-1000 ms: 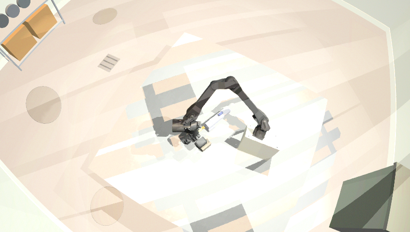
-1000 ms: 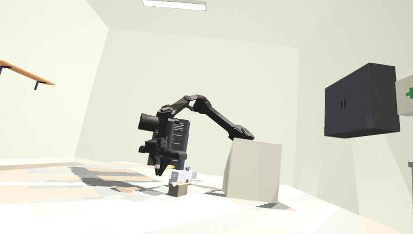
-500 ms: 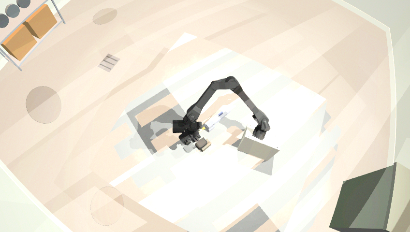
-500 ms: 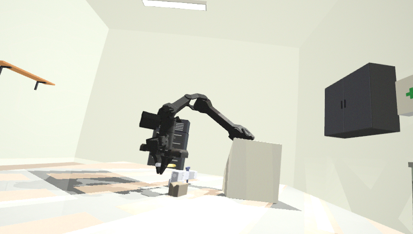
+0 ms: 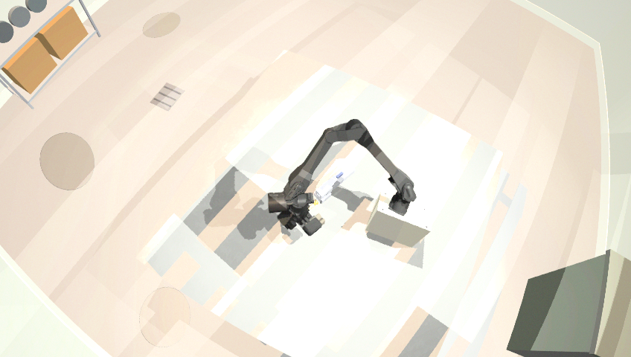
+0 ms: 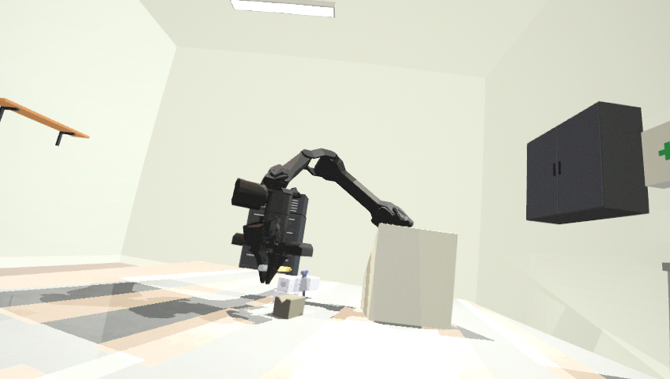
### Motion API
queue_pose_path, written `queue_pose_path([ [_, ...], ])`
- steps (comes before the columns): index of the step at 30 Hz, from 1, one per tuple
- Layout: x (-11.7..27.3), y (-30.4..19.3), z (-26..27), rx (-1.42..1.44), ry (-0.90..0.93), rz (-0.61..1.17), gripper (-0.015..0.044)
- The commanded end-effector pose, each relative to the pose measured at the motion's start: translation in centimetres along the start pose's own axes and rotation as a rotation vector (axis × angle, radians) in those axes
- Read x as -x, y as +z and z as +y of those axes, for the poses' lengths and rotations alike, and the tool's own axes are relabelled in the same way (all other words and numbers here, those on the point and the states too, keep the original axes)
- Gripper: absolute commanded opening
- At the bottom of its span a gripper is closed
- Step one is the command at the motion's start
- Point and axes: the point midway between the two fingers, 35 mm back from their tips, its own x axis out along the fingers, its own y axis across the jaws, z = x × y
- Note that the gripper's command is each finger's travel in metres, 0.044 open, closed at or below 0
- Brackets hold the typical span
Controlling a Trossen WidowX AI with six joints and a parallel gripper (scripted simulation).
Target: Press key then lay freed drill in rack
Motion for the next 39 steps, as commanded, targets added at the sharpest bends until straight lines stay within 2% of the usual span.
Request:
queue_pose_path([
  [1,-0.1,0.1,0.9,0.002,0.005,0.003,0.0000],
  [27,-0.6,0.4,4.6,0.003,0.006,0.002,0.0000],
  [39,-2.9,0.4,4.5,0.003,0.006,0.003,0.0000],
])
